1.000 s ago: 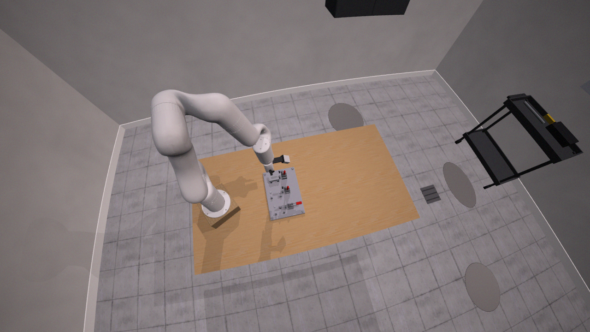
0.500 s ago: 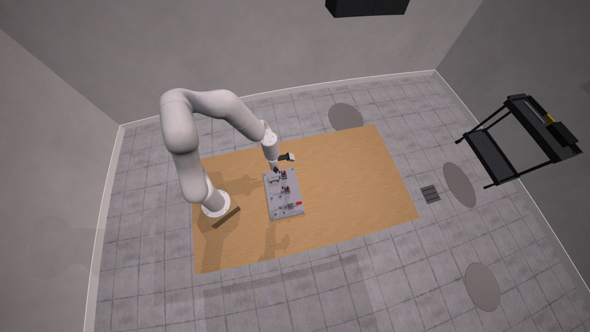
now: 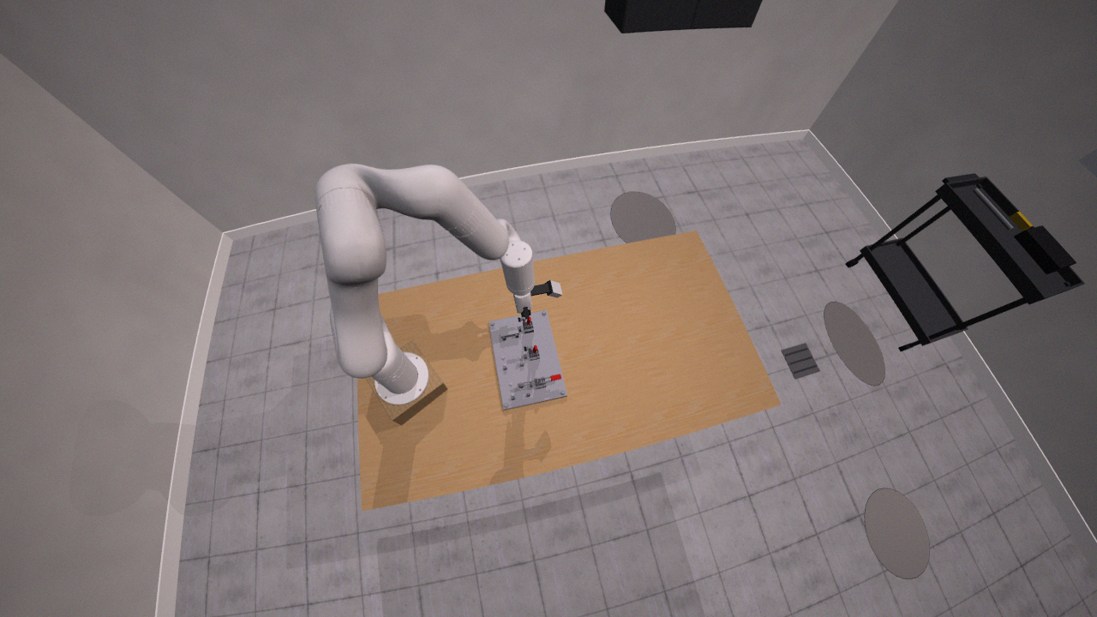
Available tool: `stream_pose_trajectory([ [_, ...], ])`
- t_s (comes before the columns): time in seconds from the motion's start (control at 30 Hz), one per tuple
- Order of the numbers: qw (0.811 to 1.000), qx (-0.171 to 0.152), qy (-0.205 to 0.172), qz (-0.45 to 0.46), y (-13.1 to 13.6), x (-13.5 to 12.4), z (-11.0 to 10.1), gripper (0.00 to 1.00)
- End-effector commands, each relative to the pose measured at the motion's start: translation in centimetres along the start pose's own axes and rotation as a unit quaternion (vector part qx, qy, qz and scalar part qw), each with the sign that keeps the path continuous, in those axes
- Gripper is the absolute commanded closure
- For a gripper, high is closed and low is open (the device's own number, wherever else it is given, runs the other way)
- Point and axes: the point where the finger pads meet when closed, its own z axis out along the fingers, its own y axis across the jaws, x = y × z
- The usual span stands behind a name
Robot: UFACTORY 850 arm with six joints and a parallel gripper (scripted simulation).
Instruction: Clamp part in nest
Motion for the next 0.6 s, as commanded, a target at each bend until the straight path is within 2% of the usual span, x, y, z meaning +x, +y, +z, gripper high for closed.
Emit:
stream_pose_trajectory([
  [0.0,1.000,0.000,0.001,0.000,-0.02,0.69,-0.05,0.53],
  [0.37,1.000,0.000,0.001,0.000,-0.02,0.78,0.05,0.53],
  [0.57,1.000,0.000,0.001,0.000,-0.02,0.78,0.85,0.53],
])
